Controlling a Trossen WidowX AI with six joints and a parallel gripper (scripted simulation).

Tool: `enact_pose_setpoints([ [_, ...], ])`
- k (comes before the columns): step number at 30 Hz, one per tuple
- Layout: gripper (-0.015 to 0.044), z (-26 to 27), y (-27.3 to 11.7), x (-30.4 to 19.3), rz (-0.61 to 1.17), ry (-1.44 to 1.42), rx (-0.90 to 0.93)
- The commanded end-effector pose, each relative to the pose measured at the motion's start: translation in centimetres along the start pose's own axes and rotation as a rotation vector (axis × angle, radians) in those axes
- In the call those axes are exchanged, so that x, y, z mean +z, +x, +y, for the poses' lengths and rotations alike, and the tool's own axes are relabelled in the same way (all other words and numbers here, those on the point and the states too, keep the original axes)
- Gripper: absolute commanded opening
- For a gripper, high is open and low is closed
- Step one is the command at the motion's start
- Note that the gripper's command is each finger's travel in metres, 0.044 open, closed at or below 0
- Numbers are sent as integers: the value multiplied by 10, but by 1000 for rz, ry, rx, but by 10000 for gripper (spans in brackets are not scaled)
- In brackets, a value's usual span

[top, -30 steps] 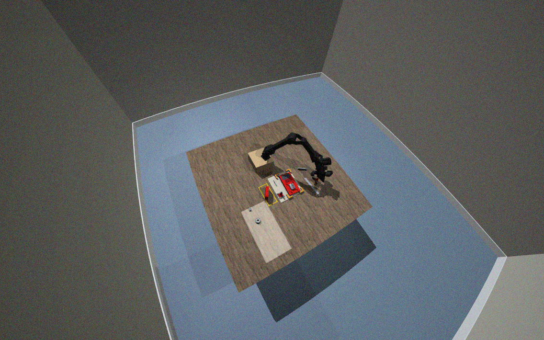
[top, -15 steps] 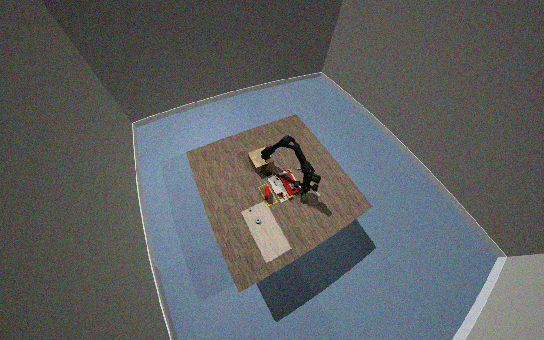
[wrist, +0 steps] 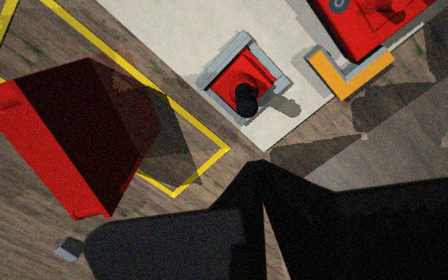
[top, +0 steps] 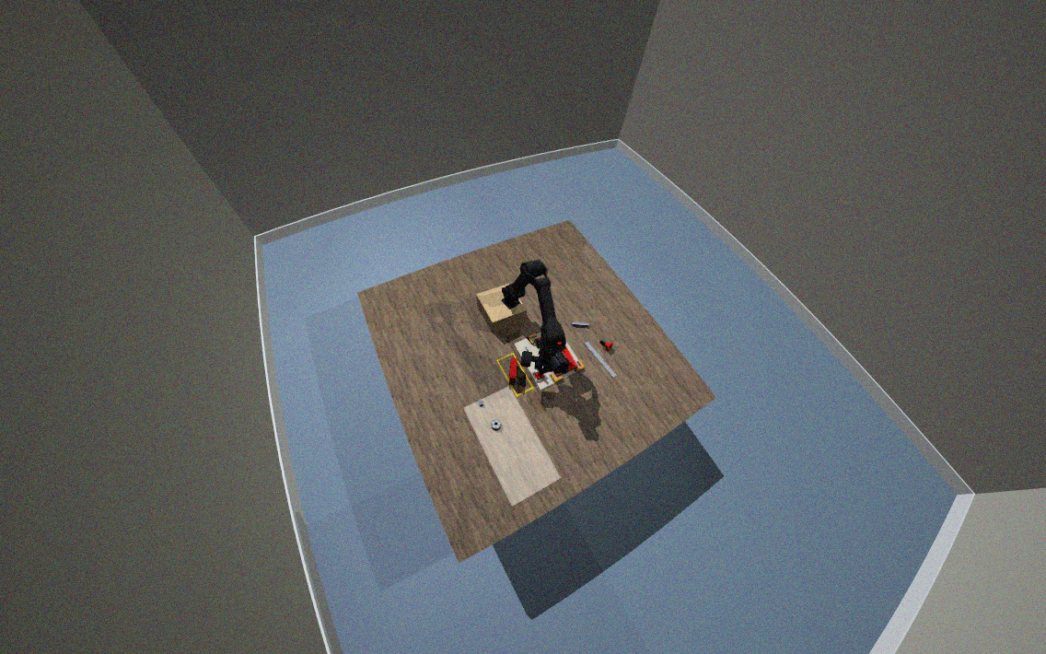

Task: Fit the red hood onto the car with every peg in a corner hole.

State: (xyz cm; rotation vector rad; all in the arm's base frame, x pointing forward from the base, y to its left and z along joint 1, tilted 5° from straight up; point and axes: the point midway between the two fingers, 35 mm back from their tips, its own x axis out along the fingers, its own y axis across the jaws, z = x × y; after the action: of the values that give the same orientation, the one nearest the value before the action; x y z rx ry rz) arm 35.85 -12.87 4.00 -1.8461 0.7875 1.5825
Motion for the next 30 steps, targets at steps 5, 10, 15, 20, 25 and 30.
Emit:
enact_pose_setpoints([
  [5, 0, 71, -12, 15, -157, -92, -24],
  [10, 0, 71, -12, 15, -157, -92, -24],
  [15, 0, 71, -2, 16, -157, -92, -25],
  [20, 0, 70, 25, 20, -157, -92, -25],
  [25, 0, 70, 33, 22, -157, -92, -25],
  [30, 0, 70, 33, 22, -157, -92, -25],
])
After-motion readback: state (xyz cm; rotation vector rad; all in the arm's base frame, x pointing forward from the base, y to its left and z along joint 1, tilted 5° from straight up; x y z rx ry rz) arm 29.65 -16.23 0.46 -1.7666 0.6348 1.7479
